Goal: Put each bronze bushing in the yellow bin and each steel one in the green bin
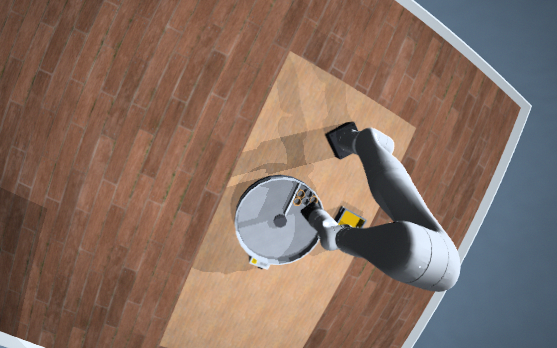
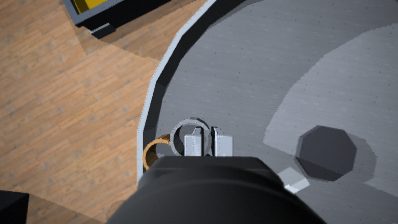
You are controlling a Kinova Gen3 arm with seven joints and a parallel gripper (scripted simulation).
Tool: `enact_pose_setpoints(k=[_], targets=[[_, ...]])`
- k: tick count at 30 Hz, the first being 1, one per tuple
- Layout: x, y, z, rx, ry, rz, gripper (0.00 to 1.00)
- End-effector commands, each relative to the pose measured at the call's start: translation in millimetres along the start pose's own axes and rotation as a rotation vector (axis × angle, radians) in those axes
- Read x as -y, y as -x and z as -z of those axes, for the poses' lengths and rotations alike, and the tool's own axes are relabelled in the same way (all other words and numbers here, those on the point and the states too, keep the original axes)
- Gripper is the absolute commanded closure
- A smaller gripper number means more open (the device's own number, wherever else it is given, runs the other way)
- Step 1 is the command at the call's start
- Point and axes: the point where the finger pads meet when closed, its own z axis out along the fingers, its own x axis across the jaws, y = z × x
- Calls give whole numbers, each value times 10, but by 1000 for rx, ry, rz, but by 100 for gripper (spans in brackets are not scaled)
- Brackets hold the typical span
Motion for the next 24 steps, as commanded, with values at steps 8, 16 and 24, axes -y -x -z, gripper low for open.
enact_pose_setpoints(k=[8, 16, 24], targets=[[1, -6, 44, -2, -1, 0, 100], [1, -6, 62, -2, -1, -1, 100], [1, -5, 91, -2, -1, 0, 100]])
